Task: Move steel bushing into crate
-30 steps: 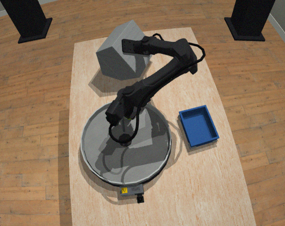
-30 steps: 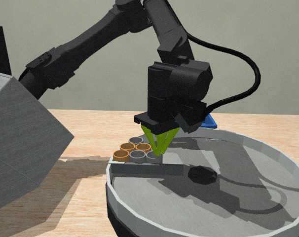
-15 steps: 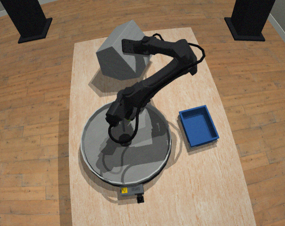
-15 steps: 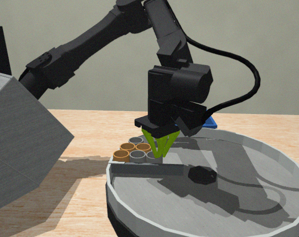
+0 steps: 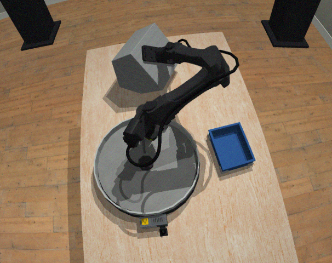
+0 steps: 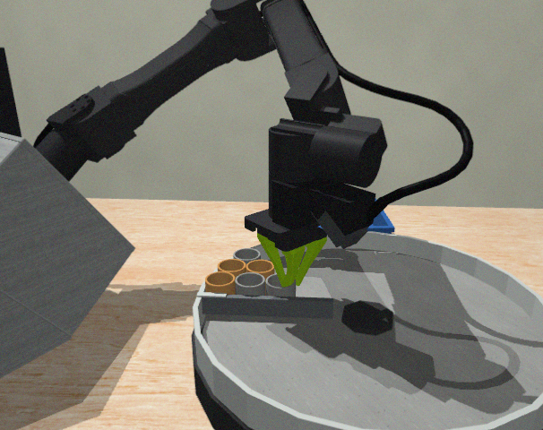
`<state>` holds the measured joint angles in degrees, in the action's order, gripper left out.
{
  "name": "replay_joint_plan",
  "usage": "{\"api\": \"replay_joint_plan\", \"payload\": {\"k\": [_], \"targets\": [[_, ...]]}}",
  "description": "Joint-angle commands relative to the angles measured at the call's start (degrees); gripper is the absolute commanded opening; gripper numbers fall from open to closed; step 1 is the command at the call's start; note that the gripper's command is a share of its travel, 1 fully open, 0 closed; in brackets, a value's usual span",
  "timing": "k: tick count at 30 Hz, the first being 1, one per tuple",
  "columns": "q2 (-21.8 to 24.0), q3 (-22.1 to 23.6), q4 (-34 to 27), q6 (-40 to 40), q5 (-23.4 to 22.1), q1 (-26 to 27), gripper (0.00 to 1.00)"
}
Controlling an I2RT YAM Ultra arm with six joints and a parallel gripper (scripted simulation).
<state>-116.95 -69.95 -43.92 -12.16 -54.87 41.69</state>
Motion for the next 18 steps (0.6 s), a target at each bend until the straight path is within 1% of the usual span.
{"api": "replay_joint_plan", "payload": {"k": [1,14,15,18], "targets": [[0.03,0.23,1.01,-0.31,-0.31,1.04,0.15],[0.03,0.23,1.01,-0.31,-0.31,1.04,0.15],[0.03,0.23,1.01,-0.31,-0.31,1.04,0.00],[0.04,0.24,1.01,-0.14,0.41,1.07,0.00]]}}
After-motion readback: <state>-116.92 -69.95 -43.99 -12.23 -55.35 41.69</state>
